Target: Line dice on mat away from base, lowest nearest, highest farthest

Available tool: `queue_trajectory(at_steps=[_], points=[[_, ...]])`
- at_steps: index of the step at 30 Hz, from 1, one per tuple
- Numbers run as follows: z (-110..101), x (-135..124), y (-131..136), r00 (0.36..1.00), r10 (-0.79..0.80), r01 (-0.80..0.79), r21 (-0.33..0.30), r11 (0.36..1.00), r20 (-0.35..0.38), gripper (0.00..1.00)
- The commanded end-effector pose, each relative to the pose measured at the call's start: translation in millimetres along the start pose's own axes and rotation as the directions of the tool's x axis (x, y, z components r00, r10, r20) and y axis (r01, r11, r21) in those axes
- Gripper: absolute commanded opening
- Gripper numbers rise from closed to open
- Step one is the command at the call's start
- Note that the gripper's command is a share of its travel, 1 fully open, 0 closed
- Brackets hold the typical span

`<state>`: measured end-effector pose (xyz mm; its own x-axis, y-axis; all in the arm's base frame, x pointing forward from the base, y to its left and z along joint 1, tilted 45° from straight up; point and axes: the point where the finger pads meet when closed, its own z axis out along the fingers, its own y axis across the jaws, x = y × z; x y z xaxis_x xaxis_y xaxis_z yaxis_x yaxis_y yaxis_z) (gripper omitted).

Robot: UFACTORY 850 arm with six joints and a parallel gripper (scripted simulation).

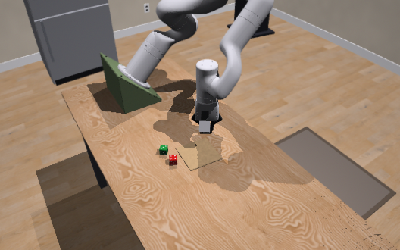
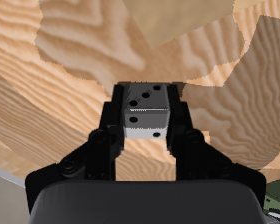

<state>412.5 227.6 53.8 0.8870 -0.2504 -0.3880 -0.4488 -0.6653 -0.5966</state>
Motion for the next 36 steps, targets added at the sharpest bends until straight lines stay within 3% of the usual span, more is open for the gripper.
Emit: queue_trajectory(at_steps=[1,30,36], points=[[-0.5,0.5,-0.4,1.0,0.0,0.0,0.001,1.0,-0.001,0.27],[-4.0,0.5,-0.4,1.0,0.0,0.0,0.001,1.0,-0.001,0.27],[-35.0,0.5,-0.4,1.0,0.0,0.0,0.001,1.0,-0.001,0.27]])
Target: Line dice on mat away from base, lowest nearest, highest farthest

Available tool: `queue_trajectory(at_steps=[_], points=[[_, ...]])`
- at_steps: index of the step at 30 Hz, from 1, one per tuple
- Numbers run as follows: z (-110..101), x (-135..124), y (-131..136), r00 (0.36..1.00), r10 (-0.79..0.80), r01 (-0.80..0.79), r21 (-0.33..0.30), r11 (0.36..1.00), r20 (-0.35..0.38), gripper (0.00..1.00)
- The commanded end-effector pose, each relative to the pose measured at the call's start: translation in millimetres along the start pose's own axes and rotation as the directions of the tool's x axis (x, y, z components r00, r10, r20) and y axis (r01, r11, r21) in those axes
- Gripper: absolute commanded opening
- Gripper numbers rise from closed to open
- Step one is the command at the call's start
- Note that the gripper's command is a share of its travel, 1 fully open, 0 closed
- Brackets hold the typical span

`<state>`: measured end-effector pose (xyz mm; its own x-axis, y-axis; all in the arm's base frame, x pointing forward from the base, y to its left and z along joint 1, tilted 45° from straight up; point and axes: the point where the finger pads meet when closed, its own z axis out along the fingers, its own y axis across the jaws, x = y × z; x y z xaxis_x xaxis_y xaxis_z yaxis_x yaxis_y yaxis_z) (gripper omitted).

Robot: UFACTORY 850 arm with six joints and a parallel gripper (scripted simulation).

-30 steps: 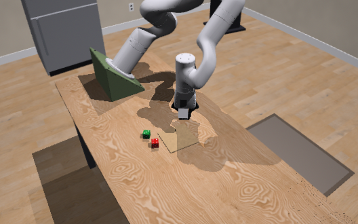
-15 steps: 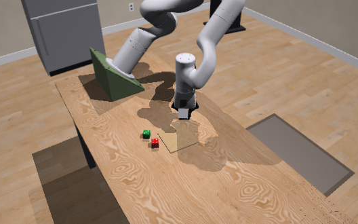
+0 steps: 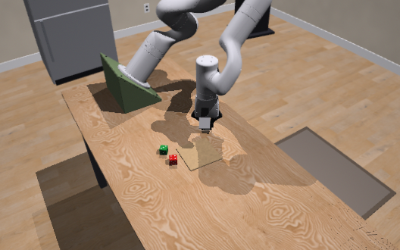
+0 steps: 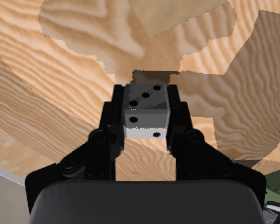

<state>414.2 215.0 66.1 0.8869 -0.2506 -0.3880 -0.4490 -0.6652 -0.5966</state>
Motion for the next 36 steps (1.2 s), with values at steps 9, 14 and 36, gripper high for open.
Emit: queue_trajectory(at_steps=[9,14,36], points=[[-76.2,0.6,-0.6,1.0,-0.001,0.001,0.001,1.0,-0.001,0.27],[-82.3,0.5,-0.6,1.0,-0.001,0.001,0.001,1.0,-0.001,0.27],[-86.5,64.5,31.2,0.915,-0.403,0.403,0.0,0.915,-0.001,0.27]])
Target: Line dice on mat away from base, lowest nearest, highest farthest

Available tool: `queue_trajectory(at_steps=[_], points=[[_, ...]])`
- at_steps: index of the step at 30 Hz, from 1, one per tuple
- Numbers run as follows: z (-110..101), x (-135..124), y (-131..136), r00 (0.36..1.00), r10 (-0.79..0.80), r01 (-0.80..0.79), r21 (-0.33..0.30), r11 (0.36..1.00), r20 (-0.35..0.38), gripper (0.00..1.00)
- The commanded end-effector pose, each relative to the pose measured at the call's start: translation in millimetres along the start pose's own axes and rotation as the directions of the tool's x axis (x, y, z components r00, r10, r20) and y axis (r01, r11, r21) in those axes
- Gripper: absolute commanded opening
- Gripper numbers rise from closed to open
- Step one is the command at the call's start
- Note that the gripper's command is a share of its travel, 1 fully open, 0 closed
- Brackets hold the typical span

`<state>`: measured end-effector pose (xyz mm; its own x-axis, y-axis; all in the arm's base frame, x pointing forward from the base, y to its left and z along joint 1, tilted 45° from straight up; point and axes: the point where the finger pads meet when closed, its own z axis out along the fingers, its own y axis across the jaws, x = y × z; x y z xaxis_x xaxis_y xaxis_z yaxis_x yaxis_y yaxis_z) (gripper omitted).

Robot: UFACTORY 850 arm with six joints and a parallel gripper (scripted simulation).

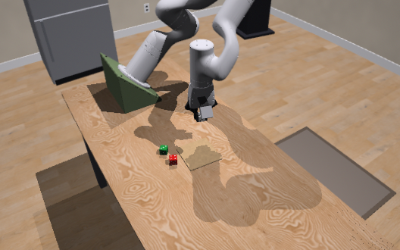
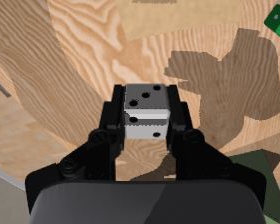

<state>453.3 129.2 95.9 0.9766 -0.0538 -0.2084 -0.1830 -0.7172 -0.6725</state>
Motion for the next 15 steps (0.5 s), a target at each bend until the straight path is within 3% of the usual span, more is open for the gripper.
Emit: queue_trajectory(at_steps=[1,7,15], points=[[-1.1,21.4,20.2,0.985,-0.173,0.174,0.011,0.985,-0.006,0.27],[-1.6,43.9,48.5,0.929,-0.37,0.37,0.01,0.929,-0.008,0.27],[-1.6,45.0,50.1,0.925,-0.38,0.38,0.01,0.925,-0.008,0.27]])
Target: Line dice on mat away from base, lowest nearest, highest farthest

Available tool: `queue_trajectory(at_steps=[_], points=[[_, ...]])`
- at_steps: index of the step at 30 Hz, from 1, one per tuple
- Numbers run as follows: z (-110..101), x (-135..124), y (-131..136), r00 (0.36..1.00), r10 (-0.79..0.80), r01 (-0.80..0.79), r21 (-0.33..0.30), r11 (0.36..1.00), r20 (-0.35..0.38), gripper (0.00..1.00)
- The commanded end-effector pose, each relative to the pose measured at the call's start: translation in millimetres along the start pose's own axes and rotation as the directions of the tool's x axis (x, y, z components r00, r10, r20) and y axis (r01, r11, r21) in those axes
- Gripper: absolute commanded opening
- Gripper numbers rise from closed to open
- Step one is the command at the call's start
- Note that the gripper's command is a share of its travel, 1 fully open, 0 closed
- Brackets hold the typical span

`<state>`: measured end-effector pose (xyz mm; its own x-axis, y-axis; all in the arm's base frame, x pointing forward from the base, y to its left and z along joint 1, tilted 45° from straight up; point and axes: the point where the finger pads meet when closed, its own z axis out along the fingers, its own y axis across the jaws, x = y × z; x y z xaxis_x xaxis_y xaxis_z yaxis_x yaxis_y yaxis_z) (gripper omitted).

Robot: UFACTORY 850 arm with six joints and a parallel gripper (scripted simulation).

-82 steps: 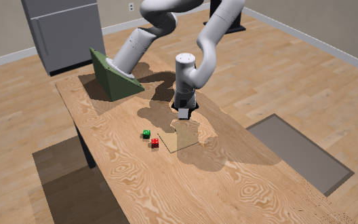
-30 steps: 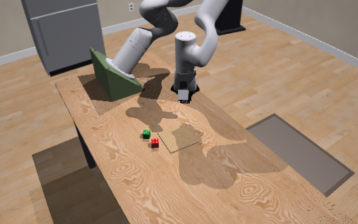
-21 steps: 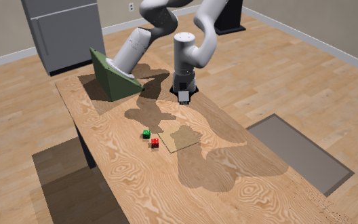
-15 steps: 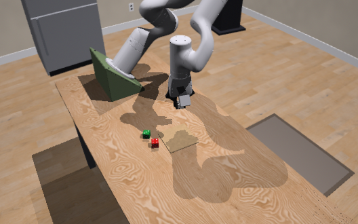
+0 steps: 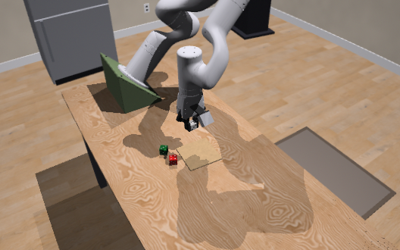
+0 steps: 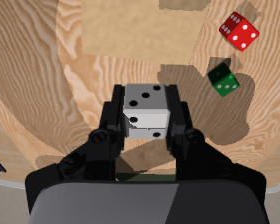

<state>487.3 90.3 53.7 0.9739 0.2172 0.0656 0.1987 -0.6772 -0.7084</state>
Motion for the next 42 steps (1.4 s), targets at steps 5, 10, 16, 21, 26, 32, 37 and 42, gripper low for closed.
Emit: queue_trajectory(at_steps=[5,10,16,21,26,32,37,42], points=[[-0.7,0.8,0.3,1.0,-0.002,0.002,0.0,1.0,-0.002,0.27],[0.4,0.8,0.3,1.0,-0.002,0.002,0.0,1.0,-0.002,0.27],[9.5,0.8,0.4,1.0,-0.002,0.002,0.0,1.0,-0.002,0.27],[28.6,0.9,0.5,1.0,-0.002,0.002,0.0,1.0,-0.002,0.27],[52.9,1.1,0.6,1.0,-0.002,0.002,0.0,1.0,-0.002,0.27],[71.5,1.2,0.7,1.0,-0.002,0.002,0.0,1.0,-0.002,0.27],[88.3,1.2,0.7,1.0,-0.002,0.002,0.0,1.0,-0.002,0.27],[95.1,1.3,0.8,1.0,-0.002,0.002,0.0,1.0,-0.002,0.27]])
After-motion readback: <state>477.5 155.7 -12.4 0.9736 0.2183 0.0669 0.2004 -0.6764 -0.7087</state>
